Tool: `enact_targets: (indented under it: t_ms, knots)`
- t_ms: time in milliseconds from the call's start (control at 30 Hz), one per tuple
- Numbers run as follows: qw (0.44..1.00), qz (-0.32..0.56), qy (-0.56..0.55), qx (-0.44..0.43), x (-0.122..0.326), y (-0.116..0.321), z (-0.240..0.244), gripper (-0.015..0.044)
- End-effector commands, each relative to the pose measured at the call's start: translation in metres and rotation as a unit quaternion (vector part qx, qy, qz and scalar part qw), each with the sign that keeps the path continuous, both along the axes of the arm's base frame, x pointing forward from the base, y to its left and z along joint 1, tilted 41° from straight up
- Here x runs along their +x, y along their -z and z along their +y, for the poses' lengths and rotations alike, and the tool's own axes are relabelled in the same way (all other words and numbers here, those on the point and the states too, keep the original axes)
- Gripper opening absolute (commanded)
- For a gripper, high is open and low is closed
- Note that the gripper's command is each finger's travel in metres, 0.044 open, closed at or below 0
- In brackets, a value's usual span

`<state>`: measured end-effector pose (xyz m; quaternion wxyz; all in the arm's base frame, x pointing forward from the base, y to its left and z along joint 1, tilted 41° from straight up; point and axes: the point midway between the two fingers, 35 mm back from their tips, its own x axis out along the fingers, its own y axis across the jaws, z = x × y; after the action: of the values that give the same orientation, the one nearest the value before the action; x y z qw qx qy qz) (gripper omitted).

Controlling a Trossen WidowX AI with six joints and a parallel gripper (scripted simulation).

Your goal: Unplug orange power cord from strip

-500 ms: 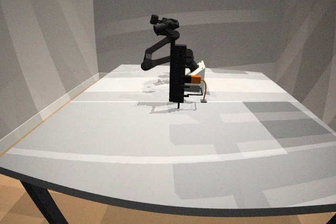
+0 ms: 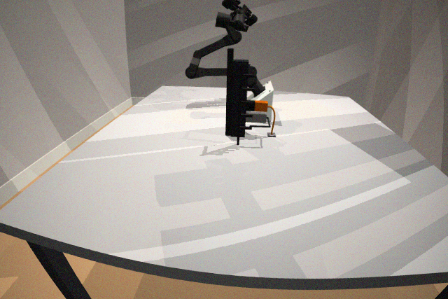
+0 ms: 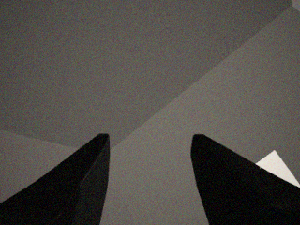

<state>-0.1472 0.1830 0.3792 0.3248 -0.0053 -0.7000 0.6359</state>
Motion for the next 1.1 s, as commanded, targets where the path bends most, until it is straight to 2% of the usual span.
enact_targets:
  t_ms: [0,233,500,700,833,1067]
  knots:
    - [0.991,0.014,0.086,-0.101,0.023,0.016,0.056,0.016]
    - [0.932,0.038,0.242,-0.267,0.085,0.063,0.136,0.016]
    - [0.789,0.064,0.413,-0.449,0.186,0.146,0.183,0.016]
    - [0.651,0.075,0.518,-0.549,0.265,0.211,0.174,0.016]
    - [0.588,0.079,0.551,-0.587,0.293,0.236,0.162,0.016]
    - [0.366,0.083,0.615,-0.693,0.359,0.301,0.1,0.016]
